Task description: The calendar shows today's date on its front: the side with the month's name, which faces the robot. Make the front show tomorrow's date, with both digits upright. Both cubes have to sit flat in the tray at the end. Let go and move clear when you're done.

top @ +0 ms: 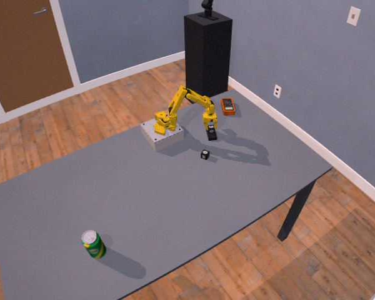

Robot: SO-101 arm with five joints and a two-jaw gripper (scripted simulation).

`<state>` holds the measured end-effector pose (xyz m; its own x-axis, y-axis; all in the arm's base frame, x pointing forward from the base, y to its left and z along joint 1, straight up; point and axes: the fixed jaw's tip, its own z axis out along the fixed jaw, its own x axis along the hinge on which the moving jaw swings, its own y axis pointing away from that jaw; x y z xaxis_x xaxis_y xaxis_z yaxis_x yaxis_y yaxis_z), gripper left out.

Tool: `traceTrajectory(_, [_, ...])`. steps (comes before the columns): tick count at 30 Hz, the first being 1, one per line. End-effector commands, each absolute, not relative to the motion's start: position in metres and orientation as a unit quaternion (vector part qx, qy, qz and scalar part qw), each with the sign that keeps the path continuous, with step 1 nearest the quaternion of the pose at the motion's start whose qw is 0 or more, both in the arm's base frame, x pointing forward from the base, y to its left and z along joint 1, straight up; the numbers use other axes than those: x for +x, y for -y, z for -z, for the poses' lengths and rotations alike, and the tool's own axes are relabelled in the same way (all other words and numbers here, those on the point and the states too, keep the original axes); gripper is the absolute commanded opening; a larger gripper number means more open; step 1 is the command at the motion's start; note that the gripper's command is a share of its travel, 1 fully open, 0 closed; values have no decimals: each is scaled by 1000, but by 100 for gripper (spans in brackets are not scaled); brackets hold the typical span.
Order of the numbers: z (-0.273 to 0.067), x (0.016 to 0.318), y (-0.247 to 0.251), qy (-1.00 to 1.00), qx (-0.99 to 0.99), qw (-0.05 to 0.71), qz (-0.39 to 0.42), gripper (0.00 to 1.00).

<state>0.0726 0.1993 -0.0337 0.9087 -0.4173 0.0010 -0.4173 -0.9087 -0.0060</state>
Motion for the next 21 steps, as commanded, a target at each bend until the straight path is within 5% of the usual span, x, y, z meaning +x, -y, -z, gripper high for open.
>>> traceTrajectory(1, [39, 69, -195, -214, -977, -9, -1, 21])
traceTrajectory(21, [39, 69, -195, -214, -977, -9, -1, 36])
